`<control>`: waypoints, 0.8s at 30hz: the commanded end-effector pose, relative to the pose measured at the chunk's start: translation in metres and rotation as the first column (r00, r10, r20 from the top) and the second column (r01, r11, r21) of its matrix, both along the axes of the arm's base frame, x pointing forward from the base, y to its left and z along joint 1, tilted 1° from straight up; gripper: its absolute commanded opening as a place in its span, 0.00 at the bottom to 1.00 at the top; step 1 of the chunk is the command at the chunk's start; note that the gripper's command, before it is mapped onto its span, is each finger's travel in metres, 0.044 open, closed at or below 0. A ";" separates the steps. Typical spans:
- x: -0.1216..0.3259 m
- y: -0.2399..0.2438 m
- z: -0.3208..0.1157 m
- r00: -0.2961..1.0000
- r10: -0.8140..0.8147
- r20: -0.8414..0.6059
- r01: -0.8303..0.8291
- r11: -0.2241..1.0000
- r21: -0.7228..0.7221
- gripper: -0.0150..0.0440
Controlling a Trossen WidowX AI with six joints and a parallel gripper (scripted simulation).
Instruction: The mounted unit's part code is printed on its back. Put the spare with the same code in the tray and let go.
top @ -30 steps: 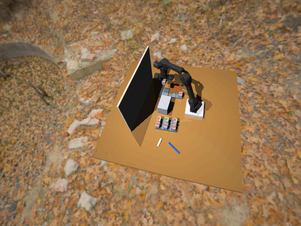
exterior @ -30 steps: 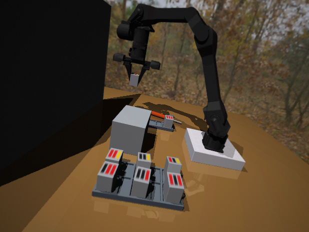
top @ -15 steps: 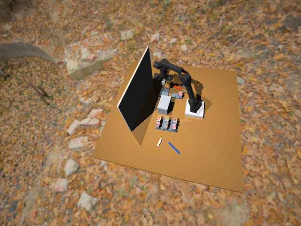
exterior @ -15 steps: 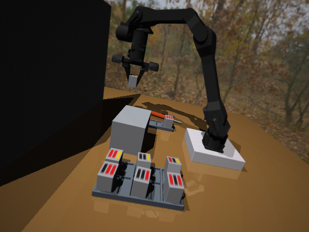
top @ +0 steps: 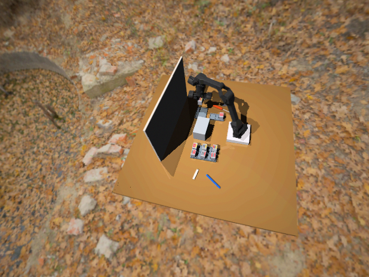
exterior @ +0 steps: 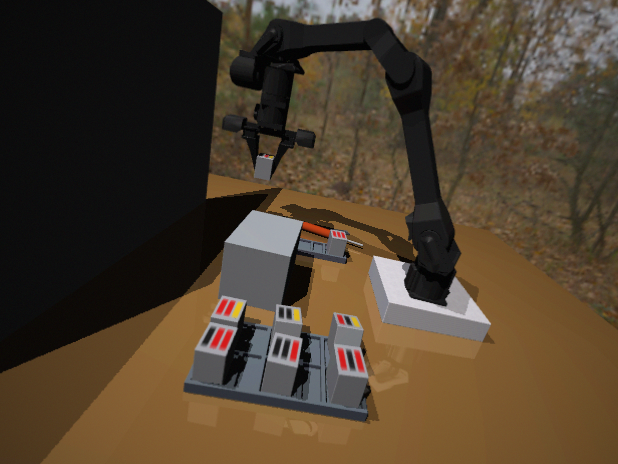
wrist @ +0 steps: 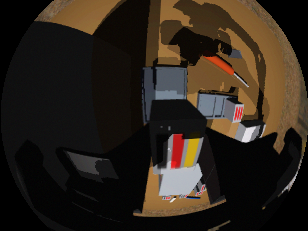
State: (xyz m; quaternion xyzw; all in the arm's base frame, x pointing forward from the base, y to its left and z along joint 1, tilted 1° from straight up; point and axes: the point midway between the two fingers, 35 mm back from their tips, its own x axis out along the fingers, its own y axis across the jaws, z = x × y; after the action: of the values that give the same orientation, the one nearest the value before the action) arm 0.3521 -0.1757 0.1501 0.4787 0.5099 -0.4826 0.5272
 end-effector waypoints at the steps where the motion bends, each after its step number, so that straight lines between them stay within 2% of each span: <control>1: 0.000 0.000 -0.005 1.000 -0.003 -0.004 0.003 1.000 0.005 0.25; 24: 0.003 -0.001 -0.022 1.000 -0.003 -0.003 0.003 1.000 0.005 0.25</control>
State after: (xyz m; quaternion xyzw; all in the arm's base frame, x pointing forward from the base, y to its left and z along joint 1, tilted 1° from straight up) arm 0.3549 -0.1774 0.1321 0.4789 0.5096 -0.4827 0.5271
